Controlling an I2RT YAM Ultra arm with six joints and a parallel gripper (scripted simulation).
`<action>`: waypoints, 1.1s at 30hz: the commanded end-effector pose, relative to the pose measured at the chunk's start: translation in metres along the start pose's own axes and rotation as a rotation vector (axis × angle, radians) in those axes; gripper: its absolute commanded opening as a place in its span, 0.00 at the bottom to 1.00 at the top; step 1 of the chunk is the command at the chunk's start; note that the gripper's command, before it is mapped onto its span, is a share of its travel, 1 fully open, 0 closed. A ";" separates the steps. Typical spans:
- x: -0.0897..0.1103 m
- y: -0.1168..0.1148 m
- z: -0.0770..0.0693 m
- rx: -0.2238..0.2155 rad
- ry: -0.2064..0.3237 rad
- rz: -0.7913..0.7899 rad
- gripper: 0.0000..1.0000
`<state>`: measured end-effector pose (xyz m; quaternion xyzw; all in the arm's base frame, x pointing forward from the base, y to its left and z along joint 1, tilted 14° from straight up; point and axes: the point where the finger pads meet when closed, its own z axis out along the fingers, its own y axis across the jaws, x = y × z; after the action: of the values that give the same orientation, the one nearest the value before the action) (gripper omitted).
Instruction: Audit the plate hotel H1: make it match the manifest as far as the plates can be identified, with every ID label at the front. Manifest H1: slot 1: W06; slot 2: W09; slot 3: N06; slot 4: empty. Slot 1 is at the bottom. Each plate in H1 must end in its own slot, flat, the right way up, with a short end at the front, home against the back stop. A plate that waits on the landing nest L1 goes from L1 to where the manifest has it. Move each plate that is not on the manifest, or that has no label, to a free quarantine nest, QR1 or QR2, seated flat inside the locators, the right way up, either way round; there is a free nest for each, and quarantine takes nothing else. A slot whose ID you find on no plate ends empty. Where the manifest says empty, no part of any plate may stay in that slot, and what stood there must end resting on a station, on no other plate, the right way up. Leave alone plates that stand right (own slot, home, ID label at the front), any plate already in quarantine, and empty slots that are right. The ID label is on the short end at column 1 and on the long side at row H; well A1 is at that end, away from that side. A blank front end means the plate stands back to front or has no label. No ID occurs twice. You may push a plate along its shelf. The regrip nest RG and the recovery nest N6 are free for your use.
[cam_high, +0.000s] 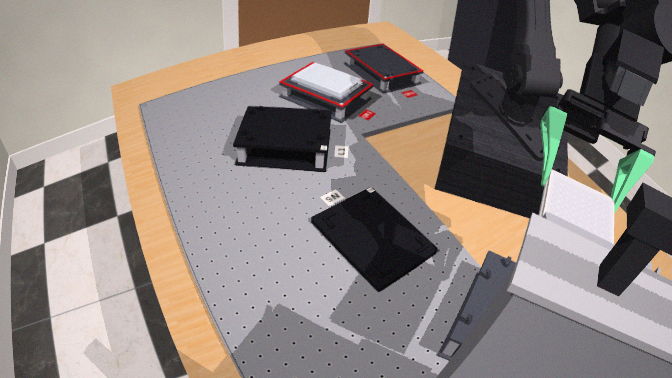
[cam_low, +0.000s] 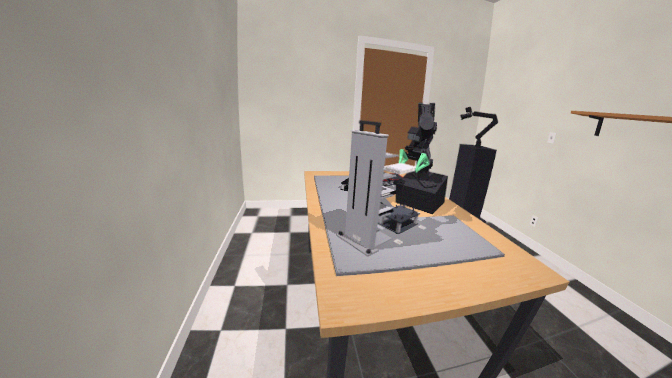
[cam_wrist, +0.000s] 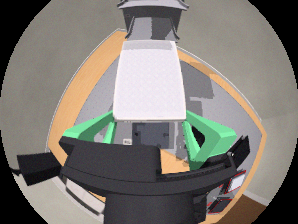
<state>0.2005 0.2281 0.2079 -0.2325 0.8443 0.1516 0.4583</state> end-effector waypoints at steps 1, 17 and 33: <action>0.004 -0.004 -0.007 0.012 -0.013 0.008 0.86; 0.019 -0.004 -0.016 0.011 -0.016 0.009 0.86; 0.034 -0.003 -0.025 0.010 -0.019 0.011 0.86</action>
<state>0.1699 0.2109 0.1907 -0.2346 0.8442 0.1517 0.4575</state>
